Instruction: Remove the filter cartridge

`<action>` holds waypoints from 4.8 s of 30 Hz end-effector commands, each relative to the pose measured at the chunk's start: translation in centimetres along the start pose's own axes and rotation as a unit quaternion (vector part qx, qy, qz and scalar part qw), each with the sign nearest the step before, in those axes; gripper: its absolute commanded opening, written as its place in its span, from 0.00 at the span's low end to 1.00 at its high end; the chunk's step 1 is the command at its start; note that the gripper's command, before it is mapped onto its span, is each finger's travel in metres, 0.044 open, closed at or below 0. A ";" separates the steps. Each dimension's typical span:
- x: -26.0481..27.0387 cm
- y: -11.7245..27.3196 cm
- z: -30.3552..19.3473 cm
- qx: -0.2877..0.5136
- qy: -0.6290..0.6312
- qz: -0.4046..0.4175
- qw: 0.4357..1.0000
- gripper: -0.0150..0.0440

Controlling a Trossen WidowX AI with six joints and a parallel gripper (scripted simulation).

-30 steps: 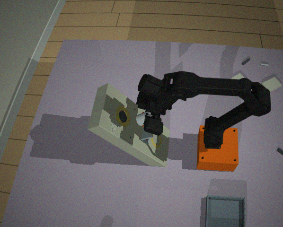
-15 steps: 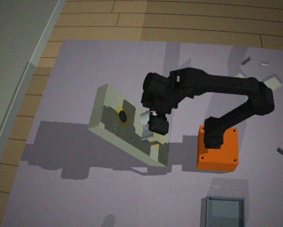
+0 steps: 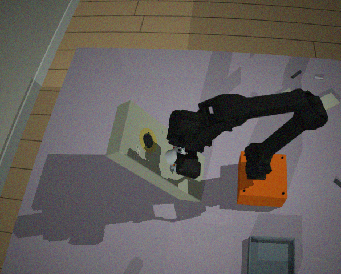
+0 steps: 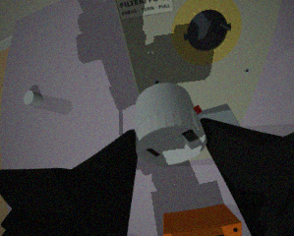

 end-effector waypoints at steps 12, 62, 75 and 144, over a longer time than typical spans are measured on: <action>3.3 0.1 -1.5 0.007 0.065 0.038 0.997 0.25; 12.5 2.9 -13.9 0.055 0.493 0.293 0.817 0.25; 13.2 1.3 -20.1 0.063 0.562 0.334 0.754 0.25; 9.4 -7.1 -34.1 0.077 0.669 0.398 0.623 1.00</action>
Point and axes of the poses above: the point midway between the two fingers, 35 mm back from their tips, its own y axis back along the fingers, its own x axis across the jaws, z = x × y, the point moved 10 cm from there along y, back along the fingers, and after that the axes turned 11 degrees about -y, right-handed, at the moved point
